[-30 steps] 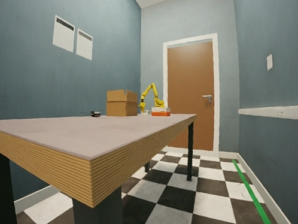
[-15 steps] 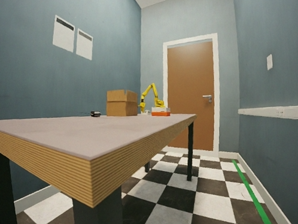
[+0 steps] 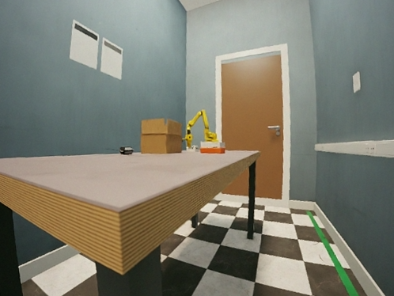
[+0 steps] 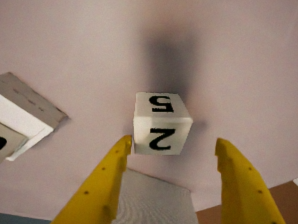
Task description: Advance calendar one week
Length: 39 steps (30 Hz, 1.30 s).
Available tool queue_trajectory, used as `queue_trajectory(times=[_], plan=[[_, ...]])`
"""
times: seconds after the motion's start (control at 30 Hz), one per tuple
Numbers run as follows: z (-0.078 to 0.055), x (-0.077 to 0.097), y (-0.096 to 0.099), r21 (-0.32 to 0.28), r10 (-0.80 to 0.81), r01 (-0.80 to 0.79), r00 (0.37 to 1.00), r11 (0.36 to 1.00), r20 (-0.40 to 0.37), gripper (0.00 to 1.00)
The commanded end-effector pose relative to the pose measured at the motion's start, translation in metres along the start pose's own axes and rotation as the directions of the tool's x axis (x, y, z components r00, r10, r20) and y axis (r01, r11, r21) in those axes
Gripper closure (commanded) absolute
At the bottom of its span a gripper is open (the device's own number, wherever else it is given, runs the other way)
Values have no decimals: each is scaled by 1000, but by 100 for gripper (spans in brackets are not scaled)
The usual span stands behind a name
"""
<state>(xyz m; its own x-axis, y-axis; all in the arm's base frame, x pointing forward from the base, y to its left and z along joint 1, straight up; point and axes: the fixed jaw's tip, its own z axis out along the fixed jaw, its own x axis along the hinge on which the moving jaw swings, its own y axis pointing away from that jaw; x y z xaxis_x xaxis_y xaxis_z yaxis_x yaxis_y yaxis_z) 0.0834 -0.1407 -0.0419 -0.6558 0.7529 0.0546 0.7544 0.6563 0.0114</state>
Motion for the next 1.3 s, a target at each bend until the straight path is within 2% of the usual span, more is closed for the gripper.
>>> queue_trajectory(times=[0.0, 0.07, 0.27, 0.43, 1.27], plan=[[-16, -4, 1, 3, 3, -4, 1000, 1000, 16, 64], [-16, -4, 1, 3, 3, -4, 1000, 1000, 16, 64], [-37, -2, 1, 3, 3, -3, 1000, 1000, 16, 64], [-45, -1, 1, 3, 3, -3, 1000, 1000, 16, 64], [-47, -1, 1, 3, 3, -4, 1000, 1000, 17, 64]])
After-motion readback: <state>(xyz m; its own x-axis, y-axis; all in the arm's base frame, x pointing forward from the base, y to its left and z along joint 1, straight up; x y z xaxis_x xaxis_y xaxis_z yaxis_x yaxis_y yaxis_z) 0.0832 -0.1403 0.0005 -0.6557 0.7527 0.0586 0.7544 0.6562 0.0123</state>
